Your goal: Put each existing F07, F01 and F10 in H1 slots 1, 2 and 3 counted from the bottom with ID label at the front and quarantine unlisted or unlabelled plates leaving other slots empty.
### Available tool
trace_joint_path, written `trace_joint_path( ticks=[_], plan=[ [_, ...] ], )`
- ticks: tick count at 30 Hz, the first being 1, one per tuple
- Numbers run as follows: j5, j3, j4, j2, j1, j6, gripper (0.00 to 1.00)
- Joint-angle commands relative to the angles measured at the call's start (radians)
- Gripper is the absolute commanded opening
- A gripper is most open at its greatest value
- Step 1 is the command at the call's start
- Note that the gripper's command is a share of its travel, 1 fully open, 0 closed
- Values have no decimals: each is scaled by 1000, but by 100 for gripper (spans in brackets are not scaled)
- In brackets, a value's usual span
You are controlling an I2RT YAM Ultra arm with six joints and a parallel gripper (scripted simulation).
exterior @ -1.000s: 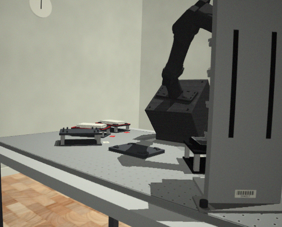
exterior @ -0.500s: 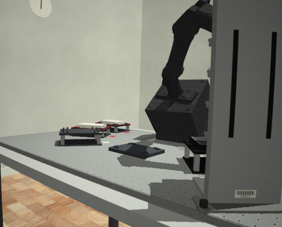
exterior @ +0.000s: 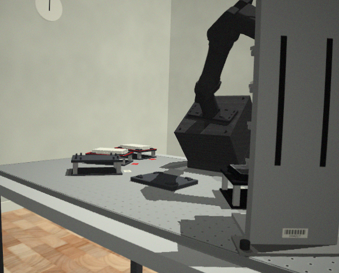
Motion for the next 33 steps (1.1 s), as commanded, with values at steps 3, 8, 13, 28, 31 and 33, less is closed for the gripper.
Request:
trace_joint_path(
  ticks=[3,8,13,28,31,33],
  plan=[
    [-2,2,1,-7,7,-1,100],
    [-2,2,1,-7,7,-1,100],
    [-2,2,1,-7,7,-1,100],
    [0,13,-30,-17,19,15,100],
    [1,20,-48,-23,26,25,100],
    [1,20,-48,-23,26,25,100]
  ],
)
